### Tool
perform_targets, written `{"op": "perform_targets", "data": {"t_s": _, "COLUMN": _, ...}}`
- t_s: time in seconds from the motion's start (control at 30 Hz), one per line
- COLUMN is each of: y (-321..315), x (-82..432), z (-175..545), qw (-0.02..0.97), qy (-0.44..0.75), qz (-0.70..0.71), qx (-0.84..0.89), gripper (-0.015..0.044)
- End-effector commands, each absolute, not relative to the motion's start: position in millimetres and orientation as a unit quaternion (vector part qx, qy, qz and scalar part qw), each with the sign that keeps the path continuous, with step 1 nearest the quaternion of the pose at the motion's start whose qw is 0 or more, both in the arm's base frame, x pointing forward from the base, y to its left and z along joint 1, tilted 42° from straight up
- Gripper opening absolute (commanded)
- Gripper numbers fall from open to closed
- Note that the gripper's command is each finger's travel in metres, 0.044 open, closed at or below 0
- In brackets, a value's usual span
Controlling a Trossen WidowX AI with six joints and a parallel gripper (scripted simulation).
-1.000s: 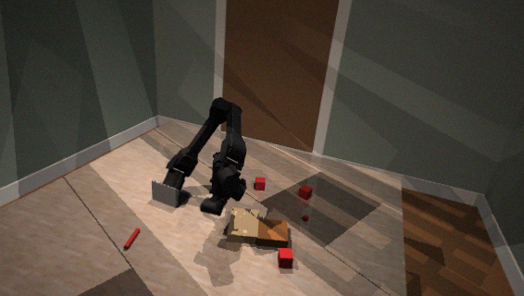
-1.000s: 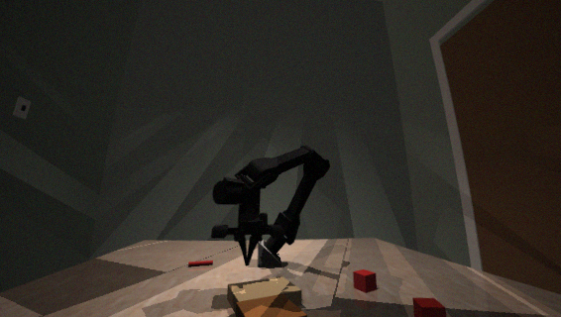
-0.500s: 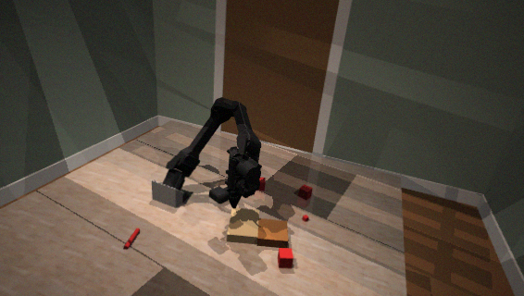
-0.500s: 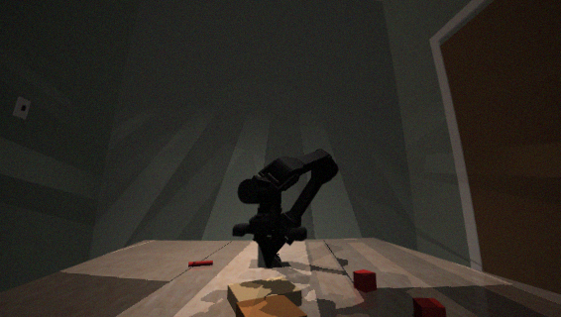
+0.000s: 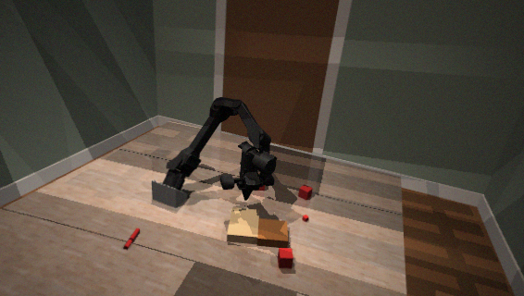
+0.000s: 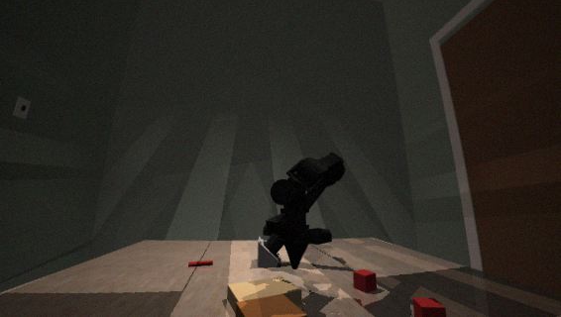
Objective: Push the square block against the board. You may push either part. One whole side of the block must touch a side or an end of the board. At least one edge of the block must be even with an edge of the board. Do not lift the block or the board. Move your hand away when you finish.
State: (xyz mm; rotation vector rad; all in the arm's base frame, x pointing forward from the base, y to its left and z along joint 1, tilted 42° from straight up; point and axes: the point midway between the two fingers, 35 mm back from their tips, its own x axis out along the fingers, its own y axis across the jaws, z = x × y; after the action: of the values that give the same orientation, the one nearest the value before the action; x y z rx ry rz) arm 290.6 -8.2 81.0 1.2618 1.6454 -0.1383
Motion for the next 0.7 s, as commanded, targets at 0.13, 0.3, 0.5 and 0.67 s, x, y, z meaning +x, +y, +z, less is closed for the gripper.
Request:
{"op": "perform_targets", "data": {"t_s": 0.13, "y": 3.6, "x": 293.6, "z": 93.2, "qw": 0.474, "qy": 0.677, "qz": -0.094, "qx": 0.555, "gripper": 0.0}}
{"op": "perform_targets", "data": {"t_s": 0.3, "y": 32.4, "x": 297.8, "z": 61.7, "qw": 0.472, "qy": 0.677, "qz": -0.095, "qx": 0.557, "gripper": 0.0}}
{"op": "perform_targets", "data": {"t_s": 0.5, "y": 40.7, "x": 297.9, "z": 53.1, "qw": 0.471, "qy": 0.677, "qz": -0.095, "qx": 0.557, "gripper": 0.0}}
{"op": "perform_targets", "data": {"t_s": 0.67, "y": 37.5, "x": 300.8, "z": 50.6, "qw": 0.472, "qy": 0.677, "qz": -0.096, "qx": 0.557, "gripper": 0.0}}
